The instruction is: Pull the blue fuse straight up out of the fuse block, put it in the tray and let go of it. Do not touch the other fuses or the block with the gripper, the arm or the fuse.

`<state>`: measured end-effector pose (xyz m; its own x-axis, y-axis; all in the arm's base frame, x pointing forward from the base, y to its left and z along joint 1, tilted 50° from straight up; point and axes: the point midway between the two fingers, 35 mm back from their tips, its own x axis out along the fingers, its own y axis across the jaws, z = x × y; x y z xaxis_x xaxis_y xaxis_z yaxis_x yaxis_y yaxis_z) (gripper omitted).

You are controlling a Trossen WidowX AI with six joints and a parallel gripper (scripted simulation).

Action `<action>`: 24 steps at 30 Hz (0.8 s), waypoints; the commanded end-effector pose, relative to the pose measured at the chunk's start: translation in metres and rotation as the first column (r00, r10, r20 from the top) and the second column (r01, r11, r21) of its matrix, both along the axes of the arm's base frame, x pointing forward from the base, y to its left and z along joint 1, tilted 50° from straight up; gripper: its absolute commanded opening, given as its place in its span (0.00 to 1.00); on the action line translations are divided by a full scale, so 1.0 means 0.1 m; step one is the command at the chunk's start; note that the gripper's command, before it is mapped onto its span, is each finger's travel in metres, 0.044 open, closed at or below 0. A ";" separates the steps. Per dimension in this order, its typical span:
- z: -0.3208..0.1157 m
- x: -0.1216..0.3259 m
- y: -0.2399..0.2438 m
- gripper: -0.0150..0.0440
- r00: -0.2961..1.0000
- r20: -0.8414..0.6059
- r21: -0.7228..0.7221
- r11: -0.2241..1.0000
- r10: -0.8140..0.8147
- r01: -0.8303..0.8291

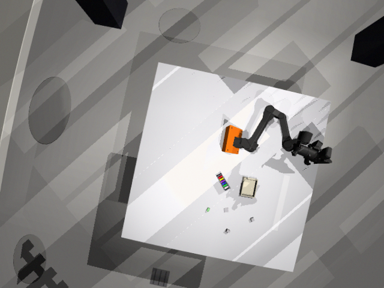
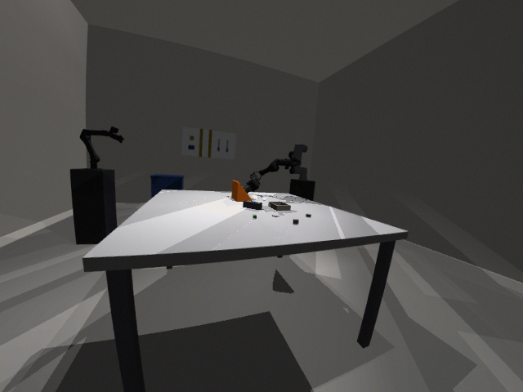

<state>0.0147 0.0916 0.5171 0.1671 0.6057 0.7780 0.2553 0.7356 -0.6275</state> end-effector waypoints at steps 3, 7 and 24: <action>-0.07 1.07 -0.08 0.36 0.918 -0.397 0.032 0.999 0.010 0.003; -0.26 1.71 -0.18 0.36 0.785 -0.619 0.070 0.997 0.027 0.020; -2.20 3.56 -0.82 0.36 -0.221 -0.930 0.229 0.932 0.295 0.282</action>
